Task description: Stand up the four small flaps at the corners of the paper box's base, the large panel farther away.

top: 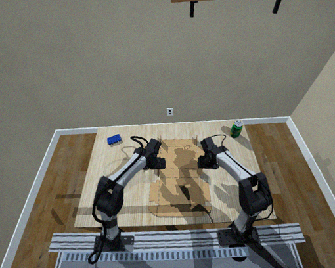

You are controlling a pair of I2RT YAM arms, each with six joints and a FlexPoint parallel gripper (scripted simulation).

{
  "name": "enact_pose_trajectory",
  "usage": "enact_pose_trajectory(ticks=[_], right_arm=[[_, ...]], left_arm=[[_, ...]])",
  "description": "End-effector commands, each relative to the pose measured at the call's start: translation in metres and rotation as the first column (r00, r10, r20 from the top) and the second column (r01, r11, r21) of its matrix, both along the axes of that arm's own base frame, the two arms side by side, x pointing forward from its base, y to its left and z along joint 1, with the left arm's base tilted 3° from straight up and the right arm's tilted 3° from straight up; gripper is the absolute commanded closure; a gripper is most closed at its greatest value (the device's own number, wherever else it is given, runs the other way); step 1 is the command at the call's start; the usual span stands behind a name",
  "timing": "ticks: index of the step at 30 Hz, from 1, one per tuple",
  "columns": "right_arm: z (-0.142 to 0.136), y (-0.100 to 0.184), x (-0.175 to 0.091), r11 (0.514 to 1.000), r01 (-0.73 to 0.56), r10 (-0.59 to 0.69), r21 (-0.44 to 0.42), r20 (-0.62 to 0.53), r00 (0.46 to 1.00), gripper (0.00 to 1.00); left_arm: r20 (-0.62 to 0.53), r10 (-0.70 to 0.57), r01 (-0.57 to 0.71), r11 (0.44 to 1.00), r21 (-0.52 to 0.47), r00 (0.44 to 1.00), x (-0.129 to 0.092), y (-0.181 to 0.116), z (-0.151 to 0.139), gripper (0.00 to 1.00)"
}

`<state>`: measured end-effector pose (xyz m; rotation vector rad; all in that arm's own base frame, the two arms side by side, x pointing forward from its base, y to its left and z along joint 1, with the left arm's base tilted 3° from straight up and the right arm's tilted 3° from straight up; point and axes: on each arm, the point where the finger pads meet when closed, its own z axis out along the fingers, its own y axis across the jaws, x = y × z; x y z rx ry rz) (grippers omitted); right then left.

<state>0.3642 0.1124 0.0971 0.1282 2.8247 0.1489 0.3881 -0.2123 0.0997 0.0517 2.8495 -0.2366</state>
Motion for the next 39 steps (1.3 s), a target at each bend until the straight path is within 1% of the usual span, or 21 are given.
enact_pose_trajectory(ticks=[1, 5, 6, 8, 10, 11, 12, 15, 16, 20, 22, 39], right_arm=[[0.011, -0.018, -0.010, 1.000, -0.010, 0.010, 0.004, -0.001, 1.000, 0.47], [0.024, -0.049, -0.010, 1.000, -0.010, 0.010, 0.005, 0.008, 1.000, 0.42], [0.031, -0.050, -0.006, 1.000, -0.010, 0.010, 0.008, 0.026, 1.000, 0.40], [0.036, -0.049, -0.003, 1.000, -0.011, 0.010, 0.010, 0.038, 0.999, 0.37], [0.035, -0.042, -0.004, 1.000, -0.025, 0.024, 0.009, 0.034, 0.999, 0.35], [0.023, -0.041, -0.003, 1.000, -0.024, 0.024, 0.004, 0.001, 1.000, 0.33], [0.020, -0.040, -0.003, 1.000, -0.024, 0.024, 0.003, -0.006, 1.000, 0.32], [0.020, -0.039, -0.003, 1.000, -0.024, 0.024, 0.003, -0.006, 1.000, 0.30], [0.020, -0.039, -0.003, 1.000, -0.023, 0.023, -0.002, -0.005, 1.000, 0.29], [0.020, -0.037, -0.002, 1.000, -0.005, 0.005, -0.007, -0.005, 1.000, 0.23], [0.022, -0.039, -0.004, 1.000, -0.008, 0.008, 0.000, 0.010, 1.000, 0.23], [0.022, -0.038, -0.004, 1.000, -0.008, 0.008, 0.000, 0.010, 1.000, 0.23]], left_arm=[[-0.001, 0.004, -0.004, 1.000, -0.004, 1.000, -0.005, 0.024, 0.016, 0.23], [-0.001, 0.004, -0.004, 1.000, -0.003, 1.000, -0.004, 0.055, 0.025, 0.23], [-0.001, 0.004, -0.004, 1.000, -0.003, 1.000, -0.004, 0.060, 0.027, 0.23], [-0.001, 0.004, -0.004, 1.000, -0.003, 1.000, -0.004, 0.061, 0.027, 0.23], [-0.001, -0.004, 0.004, 1.000, -0.003, 1.000, -0.006, 0.057, 0.027, 0.23], [-0.039, -0.011, 0.012, 1.000, 0.011, 0.999, -0.007, 0.054, 0.011, 0.23], [-0.051, -0.011, 0.012, 1.000, 0.015, 0.999, -0.007, 0.054, 0.006, 0.23], [-0.051, -0.011, 0.012, 1.000, 0.015, 0.999, -0.007, 0.054, 0.006, 0.23], [-0.026, 0.000, 0.000, 1.000, 0.006, 1.000, -0.005, 0.058, 0.016, 0.23], [-0.025, 0.009, -0.008, 1.000, 0.016, 1.000, -0.004, 0.061, 0.015, 0.23], [-0.027, 0.007, -0.006, 1.000, 0.017, 1.000, -0.004, 0.059, 0.013, 0.23], [-0.023, 0.006, -0.006, 1.000, 0.016, 1.000, -0.001, 0.055, 0.008, 0.23]])
